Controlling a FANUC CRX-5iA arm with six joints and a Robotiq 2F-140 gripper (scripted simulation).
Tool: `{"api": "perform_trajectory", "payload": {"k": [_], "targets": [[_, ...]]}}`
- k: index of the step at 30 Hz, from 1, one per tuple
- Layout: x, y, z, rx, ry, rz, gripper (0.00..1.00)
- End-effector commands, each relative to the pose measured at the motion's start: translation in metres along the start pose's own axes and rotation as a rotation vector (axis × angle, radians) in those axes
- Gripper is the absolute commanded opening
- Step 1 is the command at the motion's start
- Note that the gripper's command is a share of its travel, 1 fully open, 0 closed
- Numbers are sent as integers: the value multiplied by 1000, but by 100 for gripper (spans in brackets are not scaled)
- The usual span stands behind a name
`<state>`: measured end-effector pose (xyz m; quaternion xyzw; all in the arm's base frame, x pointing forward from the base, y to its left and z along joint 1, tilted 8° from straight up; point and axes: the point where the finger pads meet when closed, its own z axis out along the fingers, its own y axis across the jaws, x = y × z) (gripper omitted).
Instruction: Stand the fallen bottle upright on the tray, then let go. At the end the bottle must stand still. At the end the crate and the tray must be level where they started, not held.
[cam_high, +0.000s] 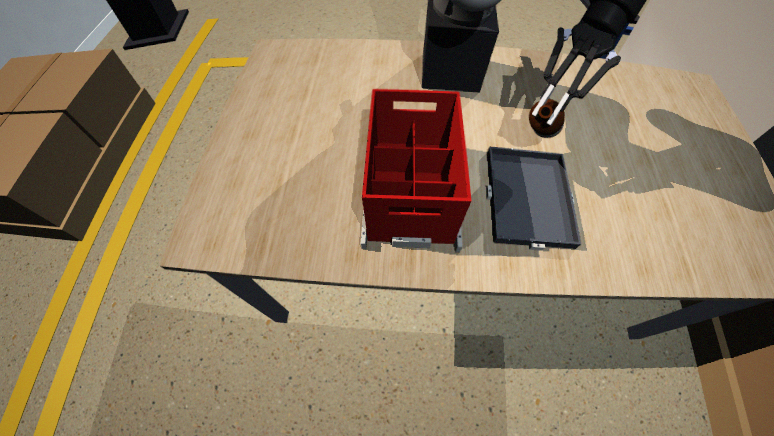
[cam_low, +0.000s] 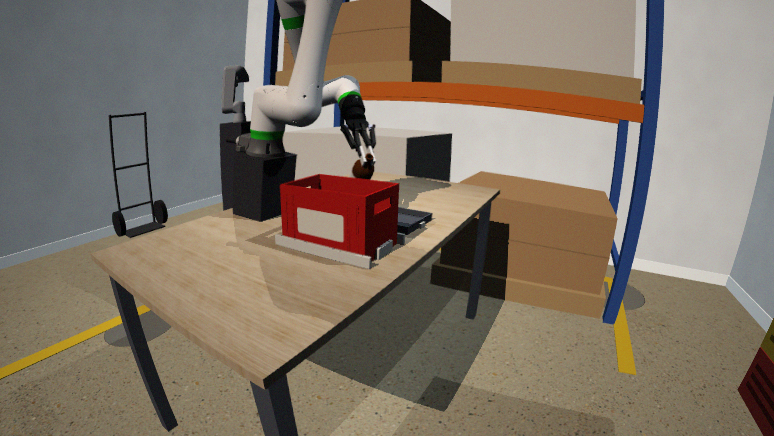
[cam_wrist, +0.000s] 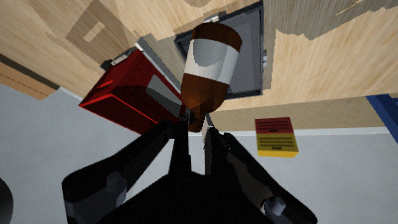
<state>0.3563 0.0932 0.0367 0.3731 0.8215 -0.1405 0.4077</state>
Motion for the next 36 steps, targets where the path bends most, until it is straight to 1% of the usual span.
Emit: {"api": "perform_trajectory", "payload": {"k": [1,16,36], "targets": [[0,0,0,0,-28,1,0],[1,1,-1,-6,-88,2,0],[1,1,-2,-6,-92,2,0]]}}
